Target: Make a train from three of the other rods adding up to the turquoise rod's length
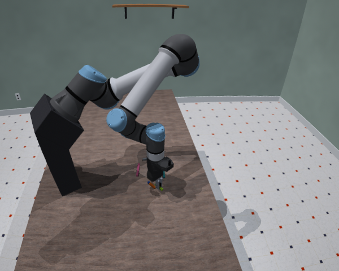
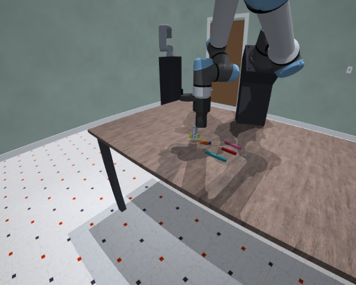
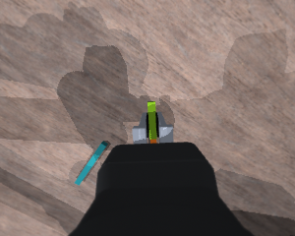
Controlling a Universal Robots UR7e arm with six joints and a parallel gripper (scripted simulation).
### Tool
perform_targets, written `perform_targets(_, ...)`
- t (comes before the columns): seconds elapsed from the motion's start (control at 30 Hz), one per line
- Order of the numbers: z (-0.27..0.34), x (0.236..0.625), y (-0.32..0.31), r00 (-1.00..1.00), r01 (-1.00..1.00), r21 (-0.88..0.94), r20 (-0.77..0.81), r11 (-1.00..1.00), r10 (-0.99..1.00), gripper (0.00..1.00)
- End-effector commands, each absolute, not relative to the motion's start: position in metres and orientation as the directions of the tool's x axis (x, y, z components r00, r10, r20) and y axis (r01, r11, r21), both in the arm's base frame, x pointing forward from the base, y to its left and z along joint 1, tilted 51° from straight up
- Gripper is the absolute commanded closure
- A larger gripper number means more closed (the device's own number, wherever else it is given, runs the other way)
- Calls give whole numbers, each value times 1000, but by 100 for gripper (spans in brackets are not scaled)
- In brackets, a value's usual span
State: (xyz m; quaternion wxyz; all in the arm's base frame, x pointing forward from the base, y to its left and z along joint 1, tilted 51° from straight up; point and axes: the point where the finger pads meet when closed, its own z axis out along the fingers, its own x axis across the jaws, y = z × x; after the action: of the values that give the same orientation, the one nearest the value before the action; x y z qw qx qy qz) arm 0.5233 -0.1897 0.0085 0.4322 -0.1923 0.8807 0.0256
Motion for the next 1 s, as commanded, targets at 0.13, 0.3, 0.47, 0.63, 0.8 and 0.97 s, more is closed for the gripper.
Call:
perform_targets(0.13,-2,537,-187,-552,-357,-124,-771,926,-316,76)
perform_targets(0.3,-3,538,-187,-552,-357,-124,-771,926,-316,76)
perform_targets(0.47,-3,538,-187,-552,-357,-124,-771,926,-316,76)
perform_targets(0.63,-3,538,-187,-552,-357,-124,-771,926,-316,76)
perform_targets(0.8,-3,538,-187,-552,-357,-124,-771,926,-316,76)
perform_targets(0.97,-3,538,-187,-552,-357,-124,-771,926,-316,76)
